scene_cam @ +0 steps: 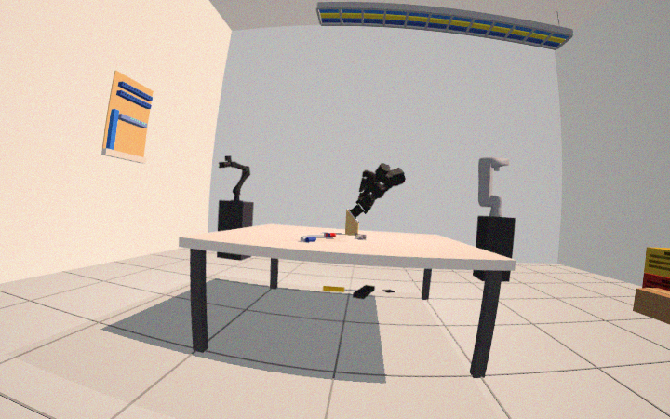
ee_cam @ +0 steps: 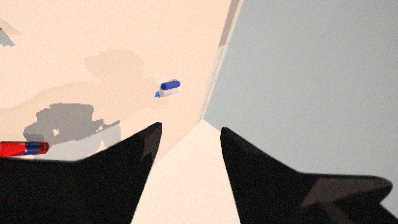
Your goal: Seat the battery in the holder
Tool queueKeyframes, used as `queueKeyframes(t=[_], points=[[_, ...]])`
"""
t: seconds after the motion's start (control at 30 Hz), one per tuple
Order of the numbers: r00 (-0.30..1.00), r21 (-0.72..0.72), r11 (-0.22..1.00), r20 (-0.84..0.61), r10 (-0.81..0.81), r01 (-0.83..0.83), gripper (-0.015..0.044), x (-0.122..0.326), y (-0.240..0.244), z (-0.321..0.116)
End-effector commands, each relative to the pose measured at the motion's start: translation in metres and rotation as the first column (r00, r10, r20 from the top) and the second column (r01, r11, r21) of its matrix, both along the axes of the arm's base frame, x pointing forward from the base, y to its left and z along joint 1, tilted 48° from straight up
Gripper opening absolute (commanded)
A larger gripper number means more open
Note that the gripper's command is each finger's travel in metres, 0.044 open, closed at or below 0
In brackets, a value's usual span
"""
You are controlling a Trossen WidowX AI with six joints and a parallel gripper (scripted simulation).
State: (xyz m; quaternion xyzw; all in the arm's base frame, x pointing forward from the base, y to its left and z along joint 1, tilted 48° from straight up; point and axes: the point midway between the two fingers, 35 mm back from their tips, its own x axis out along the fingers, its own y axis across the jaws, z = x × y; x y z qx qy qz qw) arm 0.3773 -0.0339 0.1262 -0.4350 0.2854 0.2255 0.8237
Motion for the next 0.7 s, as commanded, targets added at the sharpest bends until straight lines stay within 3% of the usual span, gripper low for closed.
queueKeyframes(t=[0.0, 0.27, 0.57, 0.67], points=[[0.927, -0.069, 0.944, -0.223, 0.300, -0.322, 0.0225, -0.010, -0.008, -0.074], [0.689, 0.063, 0.745, -0.335, 0.642, -0.664, 0.0225, -0.046, -0.010, -0.155], [0.333, 0.168, 0.345, -0.098, 0.938, -0.923, 0.0225, -0.098, -0.003, -0.217], [0.303, 0.165, 0.309, -0.058, 0.951, -0.937, 0.0225, -0.103, -0.001, -0.222]])
